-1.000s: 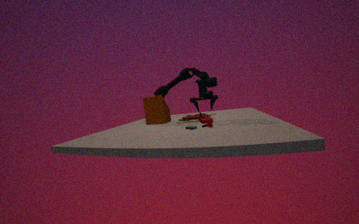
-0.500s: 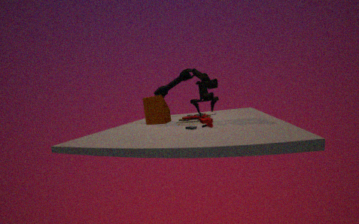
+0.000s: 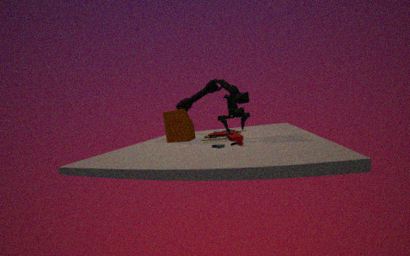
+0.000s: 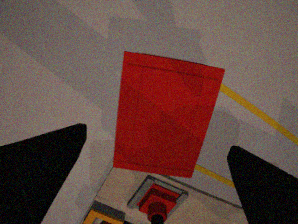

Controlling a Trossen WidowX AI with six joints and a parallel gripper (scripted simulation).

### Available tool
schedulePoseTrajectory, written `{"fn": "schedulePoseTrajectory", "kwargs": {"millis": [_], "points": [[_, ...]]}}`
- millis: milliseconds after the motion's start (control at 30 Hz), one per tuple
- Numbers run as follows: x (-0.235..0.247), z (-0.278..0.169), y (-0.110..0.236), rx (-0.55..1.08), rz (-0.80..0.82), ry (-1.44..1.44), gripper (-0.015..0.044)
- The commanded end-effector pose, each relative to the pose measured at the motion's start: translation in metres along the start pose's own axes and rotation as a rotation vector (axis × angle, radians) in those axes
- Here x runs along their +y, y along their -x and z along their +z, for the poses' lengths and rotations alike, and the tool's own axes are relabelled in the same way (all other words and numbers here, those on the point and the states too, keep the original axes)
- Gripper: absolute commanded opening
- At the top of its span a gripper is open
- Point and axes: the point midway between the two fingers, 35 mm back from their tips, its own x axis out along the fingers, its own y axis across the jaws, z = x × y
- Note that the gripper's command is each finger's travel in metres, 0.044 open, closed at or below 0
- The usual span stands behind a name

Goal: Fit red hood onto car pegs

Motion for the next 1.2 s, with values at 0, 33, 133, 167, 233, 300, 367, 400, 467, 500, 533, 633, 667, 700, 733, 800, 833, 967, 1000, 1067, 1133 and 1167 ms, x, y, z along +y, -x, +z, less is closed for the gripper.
{"fn": "schedulePoseTrajectory", "kwargs": {"millis": [0,33,133,167,233,300,367,400,467,500,533,633,667,700,733,800,833,967,1000,1067,1133,1167], "points": [[-0.003,0.0,-0.005,0.008,-0.001,-0.01,0.044],[-0.003,0.0,-0.006,0.008,-0.001,-0.01,0.044],[-0.003,0.0,-0.008,0.008,-0.001,-0.01,0.044],[-0.003,0.0,-0.009,0.008,-0.001,-0.01,0.044],[-0.003,0.0,-0.011,0.008,-0.001,-0.01,0.044],[-0.003,0.0,-0.012,0.008,-0.001,-0.01,0.044],[-0.003,0.0,-0.014,0.008,-0.001,-0.01,0.044],[-0.003,0.0,-0.015,0.008,-0.001,-0.01,0.044],[-0.003,0.0,-0.016,0.009,-0.001,-0.01,0.044],[-0.003,-0.001,-0.017,0.009,-0.001,-0.01,0.044],[-0.003,-0.001,-0.018,0.009,0.0,-0.01,0.044],[-0.003,-0.001,-0.02,0.009,0.0,-0.01,0.044],[-0.003,-0.001,-0.021,0.009,0.0,-0.01,0.044],[-0.003,-0.001,-0.022,0.009,0.0,-0.01,0.044],[-0.003,-0.001,-0.023,0.009,0.0,-0.01,0.044],[-0.003,-0.001,-0.025,0.009,0.0,-0.01,0.044],[-0.003,-0.001,-0.025,0.01,0.0,-0.01,0.044],[-0.003,-0.001,-0.027,0.01,0.0,-0.01,0.044],[-0.003,-0.001,-0.027,0.01,0.0,-0.01,0.044],[-0.003,-0.001,-0.027,0.01,0.0,-0.01,0.044],[-0.003,-0.001,-0.028,0.01,0.0,-0.01,0.044],[-0.003,-0.001,-0.029,0.01,0.0,-0.01,0.044]]}}
